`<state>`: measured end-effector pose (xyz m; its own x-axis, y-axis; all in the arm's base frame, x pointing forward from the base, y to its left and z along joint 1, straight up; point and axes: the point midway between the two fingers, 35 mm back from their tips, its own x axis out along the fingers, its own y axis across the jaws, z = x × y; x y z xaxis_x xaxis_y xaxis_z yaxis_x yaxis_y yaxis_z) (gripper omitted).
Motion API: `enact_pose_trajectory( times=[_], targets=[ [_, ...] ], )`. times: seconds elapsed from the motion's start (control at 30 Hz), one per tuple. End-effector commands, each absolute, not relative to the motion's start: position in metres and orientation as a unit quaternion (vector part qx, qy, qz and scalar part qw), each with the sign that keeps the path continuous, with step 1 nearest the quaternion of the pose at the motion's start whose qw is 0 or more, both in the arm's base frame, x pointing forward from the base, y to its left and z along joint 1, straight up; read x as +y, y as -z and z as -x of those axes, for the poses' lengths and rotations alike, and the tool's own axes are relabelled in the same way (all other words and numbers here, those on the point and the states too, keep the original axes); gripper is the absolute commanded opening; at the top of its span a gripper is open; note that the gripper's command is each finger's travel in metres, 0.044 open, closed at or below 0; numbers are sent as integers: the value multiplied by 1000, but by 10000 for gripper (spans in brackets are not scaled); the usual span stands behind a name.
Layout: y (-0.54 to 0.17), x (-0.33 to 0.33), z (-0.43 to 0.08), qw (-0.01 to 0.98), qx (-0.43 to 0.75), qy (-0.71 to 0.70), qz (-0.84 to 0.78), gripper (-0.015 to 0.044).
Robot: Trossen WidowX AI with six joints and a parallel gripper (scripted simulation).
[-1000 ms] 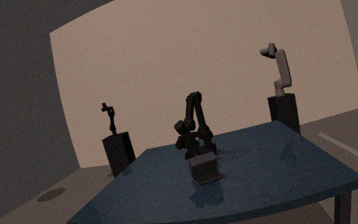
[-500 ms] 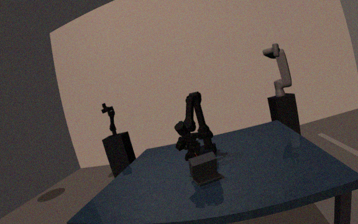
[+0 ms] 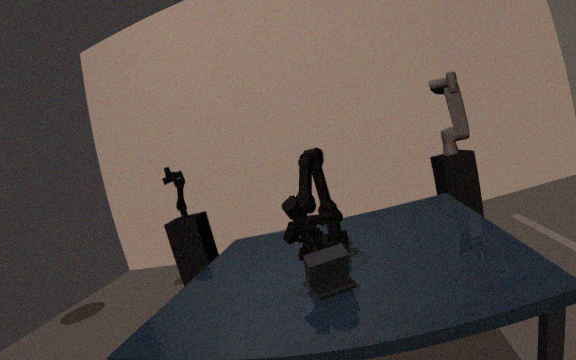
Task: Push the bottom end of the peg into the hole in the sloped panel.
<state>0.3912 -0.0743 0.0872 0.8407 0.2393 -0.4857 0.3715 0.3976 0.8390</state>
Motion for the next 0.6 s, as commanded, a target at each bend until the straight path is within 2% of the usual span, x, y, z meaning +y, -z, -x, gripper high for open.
enact_pose_trajectory(
  times=[0.0, 0.57],
  targets=[
    [-88, -74, -394, 789, 276, 43, -547, 0],
    [-83, -72, -403, 789, 276, 43, -547, 0]
  ],
)
